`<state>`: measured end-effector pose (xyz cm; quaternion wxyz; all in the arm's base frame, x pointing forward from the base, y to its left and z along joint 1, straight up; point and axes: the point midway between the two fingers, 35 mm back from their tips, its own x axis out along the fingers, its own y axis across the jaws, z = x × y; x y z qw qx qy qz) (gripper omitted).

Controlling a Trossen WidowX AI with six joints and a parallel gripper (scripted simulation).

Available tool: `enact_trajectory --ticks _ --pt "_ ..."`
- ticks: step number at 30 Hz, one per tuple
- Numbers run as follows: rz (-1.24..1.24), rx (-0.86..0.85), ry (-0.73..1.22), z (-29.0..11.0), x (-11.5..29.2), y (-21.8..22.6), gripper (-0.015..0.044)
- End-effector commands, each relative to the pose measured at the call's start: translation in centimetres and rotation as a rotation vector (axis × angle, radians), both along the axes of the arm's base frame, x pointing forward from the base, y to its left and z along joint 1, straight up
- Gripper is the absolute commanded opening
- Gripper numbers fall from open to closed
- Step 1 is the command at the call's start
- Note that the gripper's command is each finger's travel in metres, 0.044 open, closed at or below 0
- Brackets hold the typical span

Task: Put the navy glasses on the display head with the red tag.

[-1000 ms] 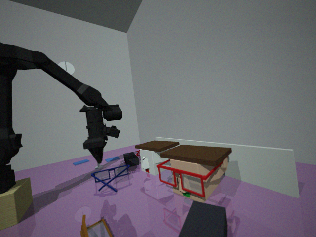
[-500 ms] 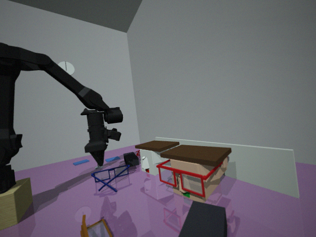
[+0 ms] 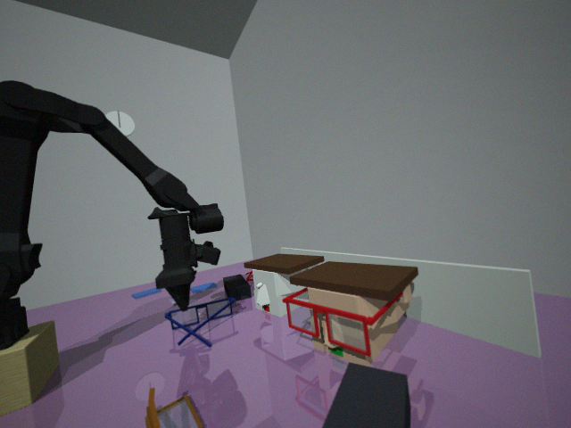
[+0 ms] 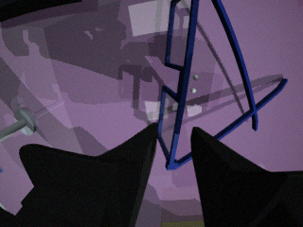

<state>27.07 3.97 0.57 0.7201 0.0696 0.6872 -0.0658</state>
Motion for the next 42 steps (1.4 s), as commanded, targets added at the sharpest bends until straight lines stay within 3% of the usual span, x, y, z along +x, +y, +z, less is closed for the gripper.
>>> enact_trajectory --ticks 1,25,42 --pt "-0.005 0.002 0.012 -0.9 -0.3 0.1 0.012" --pt "-0.005 0.002 0.012 -2.5 -0.4 -0.2 0.012" --pt "-0.007 -0.001 0.01 -2.4 -0.3 0.0 0.0007"
